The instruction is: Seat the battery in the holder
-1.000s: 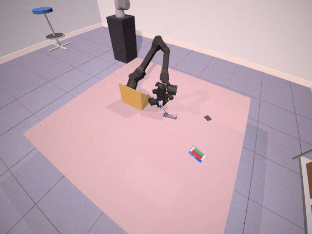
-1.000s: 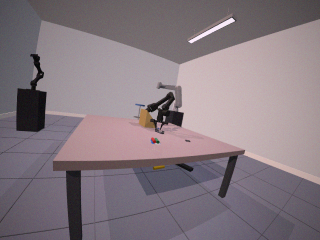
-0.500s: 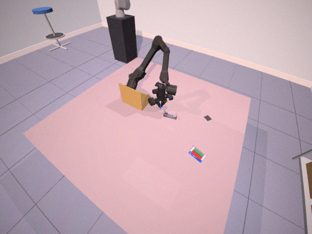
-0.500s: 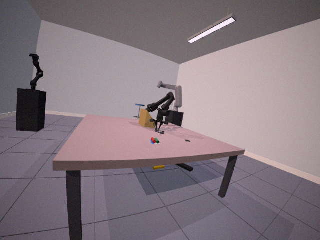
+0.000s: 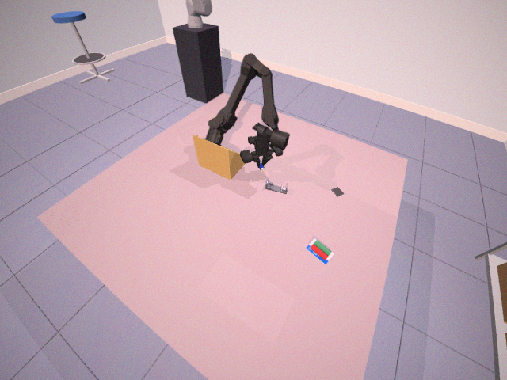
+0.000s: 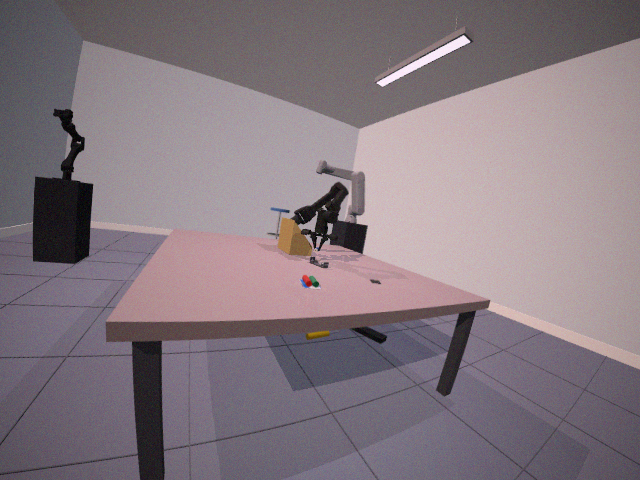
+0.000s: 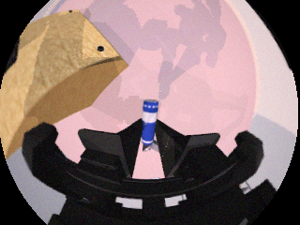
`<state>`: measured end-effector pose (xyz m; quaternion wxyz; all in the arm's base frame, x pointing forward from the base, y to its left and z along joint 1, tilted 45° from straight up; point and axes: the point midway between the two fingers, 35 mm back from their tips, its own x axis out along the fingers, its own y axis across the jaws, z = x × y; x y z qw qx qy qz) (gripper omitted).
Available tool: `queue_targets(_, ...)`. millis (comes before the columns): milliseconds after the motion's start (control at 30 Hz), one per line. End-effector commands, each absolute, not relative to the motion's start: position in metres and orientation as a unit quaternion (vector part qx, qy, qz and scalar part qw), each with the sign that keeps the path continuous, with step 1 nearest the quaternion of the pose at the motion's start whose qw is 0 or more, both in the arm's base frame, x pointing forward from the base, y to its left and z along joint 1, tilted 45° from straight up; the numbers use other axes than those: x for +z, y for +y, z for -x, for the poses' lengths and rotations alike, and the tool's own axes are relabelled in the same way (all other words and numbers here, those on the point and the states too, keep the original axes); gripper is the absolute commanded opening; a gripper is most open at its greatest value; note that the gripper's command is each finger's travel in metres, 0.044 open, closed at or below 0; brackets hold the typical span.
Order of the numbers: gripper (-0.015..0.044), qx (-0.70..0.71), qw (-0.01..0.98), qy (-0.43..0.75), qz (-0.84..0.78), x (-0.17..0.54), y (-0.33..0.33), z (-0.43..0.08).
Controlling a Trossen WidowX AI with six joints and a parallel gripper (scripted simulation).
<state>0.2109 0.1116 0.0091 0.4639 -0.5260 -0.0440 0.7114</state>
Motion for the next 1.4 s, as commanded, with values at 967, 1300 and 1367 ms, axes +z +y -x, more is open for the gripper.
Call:
queue_targets(967, 0.0061, 0.498, 0.707, 0.502, -0.005, 0.007, 0.075, -0.302)
queue_targets(1300, 0.0061, 0.361, 0.682, 0.609, -0.182, 0.001, 0.062, -0.325)
queue_targets(1367, 0.0061, 0.359, 0.681, 0.61, -0.186, 0.001, 0.062, -0.326)
